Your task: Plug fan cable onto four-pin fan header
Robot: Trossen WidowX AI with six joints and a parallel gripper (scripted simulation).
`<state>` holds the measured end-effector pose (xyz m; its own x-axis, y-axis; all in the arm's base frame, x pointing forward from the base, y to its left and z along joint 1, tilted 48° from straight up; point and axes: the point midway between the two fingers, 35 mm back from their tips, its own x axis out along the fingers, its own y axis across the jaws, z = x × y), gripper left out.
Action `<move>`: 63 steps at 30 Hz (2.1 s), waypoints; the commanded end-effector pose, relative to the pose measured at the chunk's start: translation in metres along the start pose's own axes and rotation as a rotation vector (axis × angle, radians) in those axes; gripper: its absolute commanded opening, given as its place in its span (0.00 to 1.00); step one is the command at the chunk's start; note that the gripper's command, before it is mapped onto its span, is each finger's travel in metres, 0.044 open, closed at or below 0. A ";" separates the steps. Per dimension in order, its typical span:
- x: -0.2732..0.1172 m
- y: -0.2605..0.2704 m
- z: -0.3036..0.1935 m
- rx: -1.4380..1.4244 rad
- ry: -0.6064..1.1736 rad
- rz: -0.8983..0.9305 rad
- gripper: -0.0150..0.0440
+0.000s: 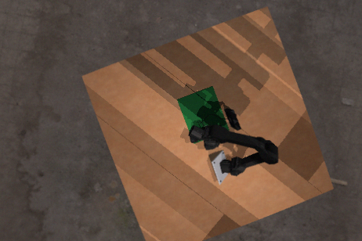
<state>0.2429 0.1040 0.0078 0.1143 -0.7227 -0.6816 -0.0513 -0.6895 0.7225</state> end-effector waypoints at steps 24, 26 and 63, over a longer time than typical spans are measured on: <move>0.003 0.027 0.001 -0.743 0.000 0.009 0.25; 0.003 0.027 0.001 -0.743 0.000 0.009 0.25; 0.023 0.034 0.007 -0.750 0.000 0.010 0.25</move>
<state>0.2362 0.0660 0.0172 0.1117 -0.7268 -0.6777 0.6328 -0.4738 0.6124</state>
